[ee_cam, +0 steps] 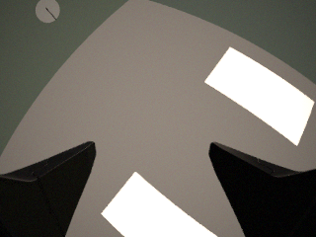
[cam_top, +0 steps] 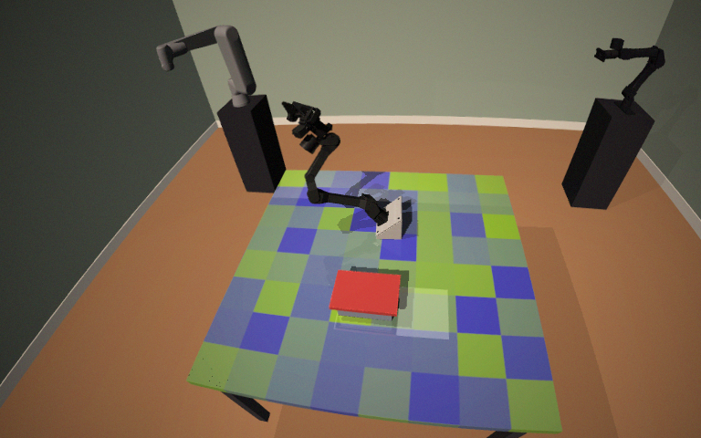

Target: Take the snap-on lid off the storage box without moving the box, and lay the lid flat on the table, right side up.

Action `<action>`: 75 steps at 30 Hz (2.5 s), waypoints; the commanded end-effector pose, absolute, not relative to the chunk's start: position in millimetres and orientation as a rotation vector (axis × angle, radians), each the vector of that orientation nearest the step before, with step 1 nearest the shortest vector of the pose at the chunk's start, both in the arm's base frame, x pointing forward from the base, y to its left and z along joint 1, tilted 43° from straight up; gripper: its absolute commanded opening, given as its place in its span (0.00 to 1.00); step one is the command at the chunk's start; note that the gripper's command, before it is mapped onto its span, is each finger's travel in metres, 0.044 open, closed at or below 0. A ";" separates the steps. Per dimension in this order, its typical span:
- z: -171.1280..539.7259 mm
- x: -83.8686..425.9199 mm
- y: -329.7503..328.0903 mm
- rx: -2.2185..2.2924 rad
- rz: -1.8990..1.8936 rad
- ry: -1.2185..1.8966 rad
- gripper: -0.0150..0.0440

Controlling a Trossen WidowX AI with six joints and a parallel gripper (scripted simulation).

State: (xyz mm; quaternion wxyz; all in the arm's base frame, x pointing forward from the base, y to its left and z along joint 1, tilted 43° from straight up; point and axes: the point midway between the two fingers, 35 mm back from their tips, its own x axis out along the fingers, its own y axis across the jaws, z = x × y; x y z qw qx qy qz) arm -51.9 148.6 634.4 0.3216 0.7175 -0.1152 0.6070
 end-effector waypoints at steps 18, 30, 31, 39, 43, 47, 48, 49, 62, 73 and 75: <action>552.8 -17.4 289.0 1.414 1.424 -0.021 0.65; 436.0 78.5 348.8 1.153 0.998 0.235 0.65; 433.8 80.3 349.1 1.150 0.990 0.238 0.65; 339.4 157.4 338.0 1.055 0.597 0.359 0.65; 309.1 181.1 323.8 1.029 0.457 0.379 0.65; 261.3 215.8 289.4 0.986 0.216 0.391 0.65; 250.2 223.1 279.0 0.975 0.156 0.390 0.65; 239.4 229.9 268.1 0.964 0.095 0.388 0.65; 153.0 261.8 128.7 0.816 -0.516 0.283 0.65; 151.5 261.5 122.2 0.811 -0.538 0.277 0.65; 151.5 261.5 122.2 0.811 -0.538 0.277 0.65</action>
